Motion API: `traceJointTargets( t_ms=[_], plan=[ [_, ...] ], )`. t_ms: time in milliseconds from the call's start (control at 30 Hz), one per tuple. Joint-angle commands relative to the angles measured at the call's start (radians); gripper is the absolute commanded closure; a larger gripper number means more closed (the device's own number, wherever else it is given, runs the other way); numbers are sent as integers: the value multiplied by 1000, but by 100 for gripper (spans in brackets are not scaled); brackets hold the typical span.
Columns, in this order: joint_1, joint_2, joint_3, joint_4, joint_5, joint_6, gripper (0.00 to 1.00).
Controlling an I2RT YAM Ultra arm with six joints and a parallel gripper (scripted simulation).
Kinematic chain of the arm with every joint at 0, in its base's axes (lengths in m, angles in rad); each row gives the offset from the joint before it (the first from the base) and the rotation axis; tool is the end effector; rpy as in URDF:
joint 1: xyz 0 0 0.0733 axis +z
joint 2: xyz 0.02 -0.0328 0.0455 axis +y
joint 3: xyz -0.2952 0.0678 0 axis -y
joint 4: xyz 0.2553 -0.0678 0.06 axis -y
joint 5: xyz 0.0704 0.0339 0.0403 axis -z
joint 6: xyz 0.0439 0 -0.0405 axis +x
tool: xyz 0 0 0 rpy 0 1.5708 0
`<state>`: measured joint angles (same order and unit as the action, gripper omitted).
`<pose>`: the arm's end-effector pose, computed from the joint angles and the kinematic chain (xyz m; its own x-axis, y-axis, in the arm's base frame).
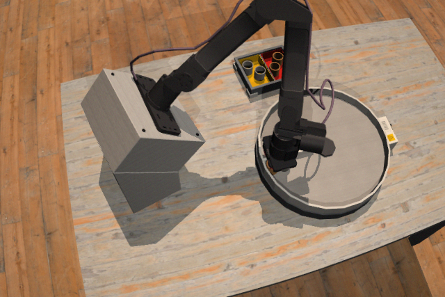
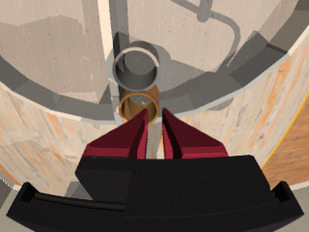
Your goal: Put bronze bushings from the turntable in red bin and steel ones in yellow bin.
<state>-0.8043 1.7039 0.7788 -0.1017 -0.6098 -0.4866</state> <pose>0.2378 -0.2092 0.1525 -0.7046 0.1791 -0.6866 0.0627 0.9796 0.1911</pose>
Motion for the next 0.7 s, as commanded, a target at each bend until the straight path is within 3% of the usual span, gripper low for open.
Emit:
traceJointTargets(
  t_ms=[0,667],
  plan=[
    [-6,-13,-10,6,7,5,86],
    [-1,-1,-10,16,9,8,86]
  ],
)
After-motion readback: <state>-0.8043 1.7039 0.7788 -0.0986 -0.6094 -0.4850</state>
